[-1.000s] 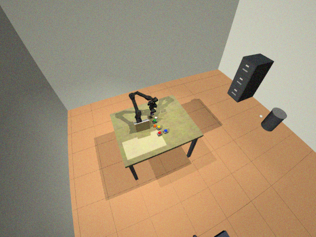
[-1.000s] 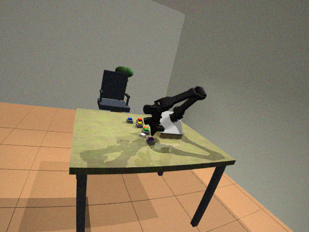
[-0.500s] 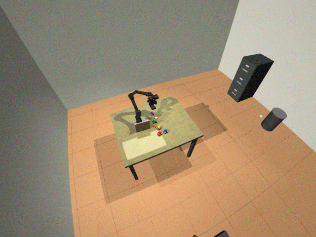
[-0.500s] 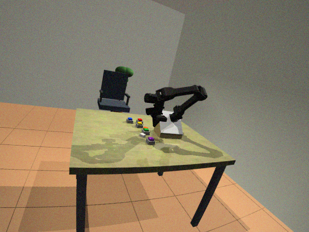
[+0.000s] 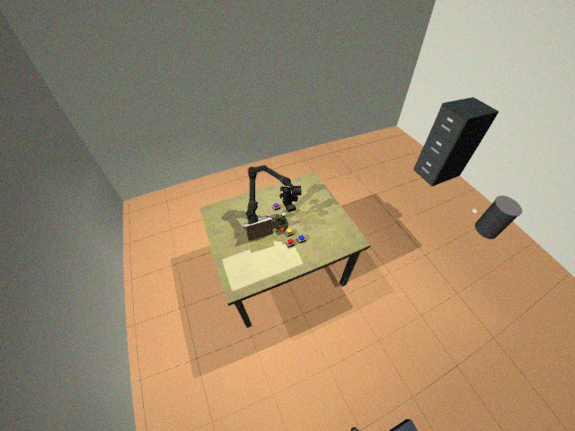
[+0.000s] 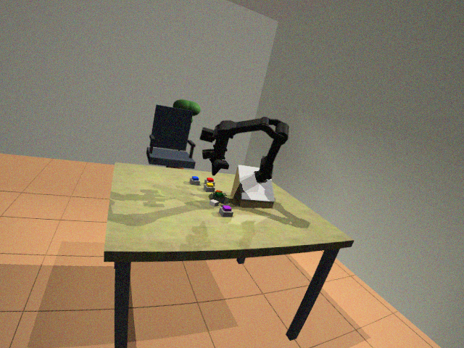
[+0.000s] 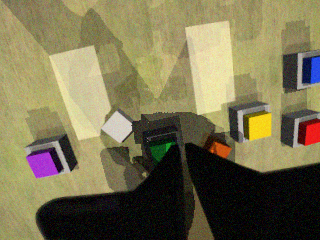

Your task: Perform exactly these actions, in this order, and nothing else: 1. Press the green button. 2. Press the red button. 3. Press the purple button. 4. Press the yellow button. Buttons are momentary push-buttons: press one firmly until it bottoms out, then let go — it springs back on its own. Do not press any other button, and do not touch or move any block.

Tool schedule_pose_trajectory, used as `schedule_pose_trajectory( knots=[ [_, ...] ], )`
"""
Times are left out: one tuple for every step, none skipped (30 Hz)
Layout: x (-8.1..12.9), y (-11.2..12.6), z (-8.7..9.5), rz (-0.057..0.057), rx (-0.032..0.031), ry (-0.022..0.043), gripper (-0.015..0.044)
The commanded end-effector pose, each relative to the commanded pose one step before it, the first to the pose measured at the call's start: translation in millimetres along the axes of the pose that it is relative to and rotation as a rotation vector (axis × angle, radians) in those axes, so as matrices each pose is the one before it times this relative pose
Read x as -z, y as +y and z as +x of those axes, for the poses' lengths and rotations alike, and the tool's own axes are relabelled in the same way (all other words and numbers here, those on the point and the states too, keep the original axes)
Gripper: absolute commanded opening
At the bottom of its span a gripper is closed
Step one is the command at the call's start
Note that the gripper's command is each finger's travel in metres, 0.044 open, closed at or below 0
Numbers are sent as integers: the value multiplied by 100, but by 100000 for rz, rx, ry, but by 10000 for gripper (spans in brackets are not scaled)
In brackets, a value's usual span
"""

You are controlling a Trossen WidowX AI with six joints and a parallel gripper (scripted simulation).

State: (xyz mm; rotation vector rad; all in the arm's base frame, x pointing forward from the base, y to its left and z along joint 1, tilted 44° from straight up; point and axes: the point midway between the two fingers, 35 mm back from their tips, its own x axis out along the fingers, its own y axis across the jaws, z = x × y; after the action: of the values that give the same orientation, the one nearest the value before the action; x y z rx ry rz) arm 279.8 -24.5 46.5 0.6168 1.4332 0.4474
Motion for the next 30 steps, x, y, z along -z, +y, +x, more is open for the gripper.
schedule_pose_trajectory(
  knots=[
    [933, -6251, 261, -1811, -1487, 655, 20],
    [442, -1365, 120, -633, -830, 116, 20],
    [516, -1320, 133, -671, -952, 47, 20],
    [522, -1141, 131, -637, -952, -25, 20],
    [468, -904, 115, -548, -847, -73, 20],
    [389, -684, 95, -445, -699, -92, 20],
    [291, -477, 70, -328, -520, -86, 20],
    [179, -282, 43, -201, -320, -60, 20],
    [61, -93, 14, -68, -108, -21, 20],
    [0, 0, 0, 0, 0, 0, 20],
    [0, 0, 0, 0, 0, 0, 20],
    [0, 0, 0, 0, 0, 0, 20],
    [0, 0, 0, 0, 0, 0, 20],
    [-33, -22, 356, 5, 23, -8, 20],
    [-76, -47, 1061, 8, 42, -24, 20],
    [-48, -14, 1745, -5, -19, -31, 20],
    [50, 61, 1708, -24, -129, -14, 20],
    [77, 70, 1003, -23, -129, 3, 20],
    [33, 28, 331, -9, -52, 3, 20],
    [0, 0, 0, 0, 0, 0, 20],
    [0, 0, 0, 0, 0, 0, 20],
    [0, 0, 0, 0, 0, 0, 20],
    [0, 0, 0, 0, 0, 0, 20],
    [-1, -1, 27, 0, 1, 0, 20],
    [-4, -2, 81, 1, 2, -1, 20],
    [-6, -3, 136, 1, 2, -2, 20],
    [-7, -3, 166, 2, 2, -2, 20],
    [-6, -2, 165, 1, 1, -2, 20],
    [-5, -2, 165, 1, -1, -2, 20],
    [-4, -1, 165, 1, -2, -2, 20]
  ],
)
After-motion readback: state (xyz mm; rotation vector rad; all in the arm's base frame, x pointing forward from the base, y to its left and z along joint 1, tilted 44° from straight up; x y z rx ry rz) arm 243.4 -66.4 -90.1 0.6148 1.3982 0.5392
